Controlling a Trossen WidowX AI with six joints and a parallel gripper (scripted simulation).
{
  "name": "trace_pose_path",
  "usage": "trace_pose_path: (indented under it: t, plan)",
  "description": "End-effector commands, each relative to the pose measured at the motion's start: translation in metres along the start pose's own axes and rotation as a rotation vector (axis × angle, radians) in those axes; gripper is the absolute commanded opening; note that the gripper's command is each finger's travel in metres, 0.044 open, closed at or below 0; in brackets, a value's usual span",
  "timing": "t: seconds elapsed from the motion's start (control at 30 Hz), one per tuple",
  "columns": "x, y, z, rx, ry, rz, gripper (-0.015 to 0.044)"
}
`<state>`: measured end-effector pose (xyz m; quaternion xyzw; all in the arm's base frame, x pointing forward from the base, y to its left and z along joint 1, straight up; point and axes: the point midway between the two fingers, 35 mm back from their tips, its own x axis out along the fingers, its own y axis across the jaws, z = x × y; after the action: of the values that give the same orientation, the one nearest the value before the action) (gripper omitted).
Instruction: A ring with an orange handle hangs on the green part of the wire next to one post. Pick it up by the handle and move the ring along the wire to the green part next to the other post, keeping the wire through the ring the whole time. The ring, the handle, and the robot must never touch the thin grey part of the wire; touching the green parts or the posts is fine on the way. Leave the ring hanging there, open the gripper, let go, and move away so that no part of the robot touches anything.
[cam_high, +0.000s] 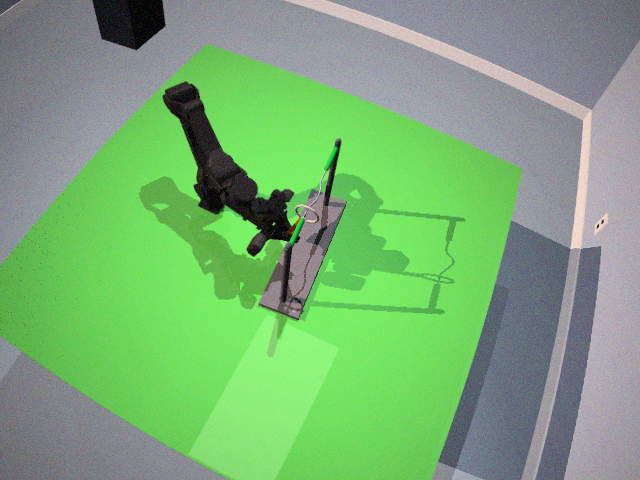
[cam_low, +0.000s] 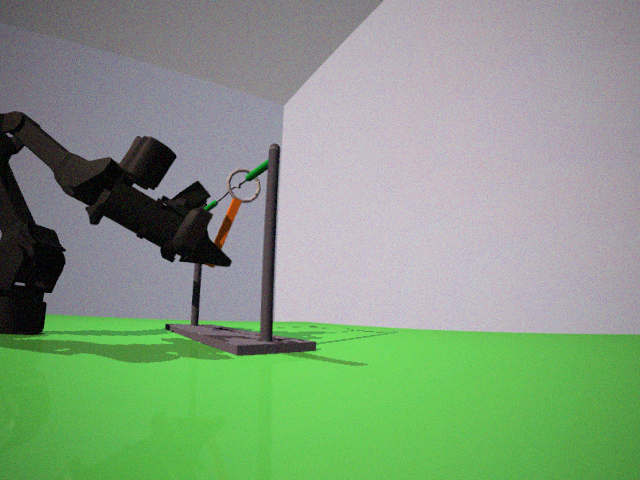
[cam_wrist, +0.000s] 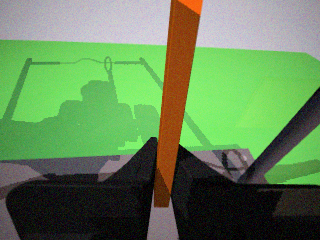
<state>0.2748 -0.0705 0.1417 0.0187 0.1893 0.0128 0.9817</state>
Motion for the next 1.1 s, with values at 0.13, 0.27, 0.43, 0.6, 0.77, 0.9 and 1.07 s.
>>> trace_pose_path:
  t: [0.13,0.27,0.43,0.6,0.77,0.9,1.07]
  plan:
    - [-0.018,0.015,0.004,0.047,0.114,-0.046,-0.015]
    - [-0.026,0.026,0.006,0.094,0.184,-0.072,-0.015]
    - [-0.036,0.039,0.009,0.155,0.268,-0.094,-0.015]
    - [-0.045,0.052,0.014,0.215,0.348,-0.099,-0.015]
    - [-0.046,0.065,0.018,0.267,0.364,-0.08,-0.015]
    - [-0.045,0.07,0.019,0.286,0.357,-0.048,-0.015]
    - [-0.044,0.075,0.02,0.293,0.35,0.006,-0.015]
